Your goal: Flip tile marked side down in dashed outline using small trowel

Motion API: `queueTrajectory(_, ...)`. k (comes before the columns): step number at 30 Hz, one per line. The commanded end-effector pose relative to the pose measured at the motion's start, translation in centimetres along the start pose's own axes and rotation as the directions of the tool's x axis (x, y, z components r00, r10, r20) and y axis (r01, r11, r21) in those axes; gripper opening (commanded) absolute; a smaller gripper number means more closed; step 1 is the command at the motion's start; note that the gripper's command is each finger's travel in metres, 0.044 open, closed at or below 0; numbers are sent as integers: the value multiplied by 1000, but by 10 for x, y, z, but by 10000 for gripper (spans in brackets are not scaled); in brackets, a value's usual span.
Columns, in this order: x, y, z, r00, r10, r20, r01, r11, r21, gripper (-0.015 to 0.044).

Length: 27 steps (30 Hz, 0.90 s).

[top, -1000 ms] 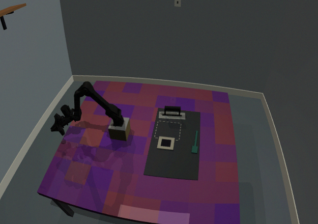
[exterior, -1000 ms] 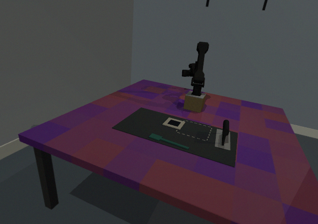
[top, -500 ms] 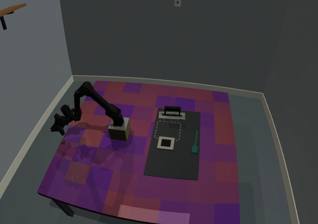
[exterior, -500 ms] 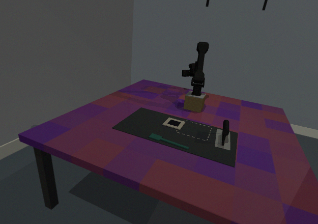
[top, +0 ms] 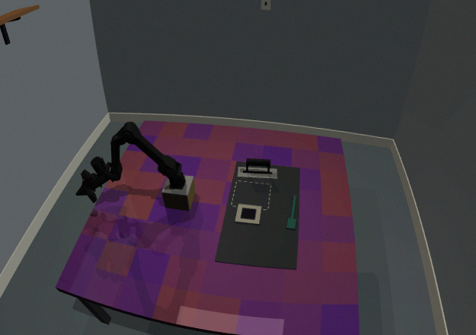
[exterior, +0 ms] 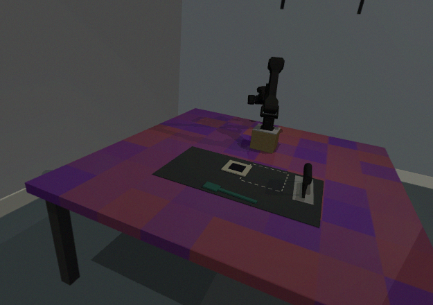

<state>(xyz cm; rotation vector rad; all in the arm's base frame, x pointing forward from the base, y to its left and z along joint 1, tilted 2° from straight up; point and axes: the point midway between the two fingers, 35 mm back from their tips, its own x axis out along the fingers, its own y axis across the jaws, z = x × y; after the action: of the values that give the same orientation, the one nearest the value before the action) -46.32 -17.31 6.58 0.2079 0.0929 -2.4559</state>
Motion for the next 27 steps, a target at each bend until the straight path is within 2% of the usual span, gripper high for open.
queueTrajectory(1, 0, 0, 0, 1000, 0, 0, 0, 1000, 0, 0)
queueTrajectory(5, 0, 0, 0, 1000, 0, 0, 0, 1000, 0, 0)
queueTrajectory(11, 1, 2, 0, 1000, 5, -1, -5, 1000, -2, 153)
queueTrajectory(16, 15, 62, -3, 991, 132, -31, -133, 991, -34, 270)
queueTrajectory(20, 27, 108, -5, 974, 218, -69, -220, 975, -16, 270)
queueTrajectory(27, 28, 221, -10, 898, 420, -129, -426, 905, -18, 270)
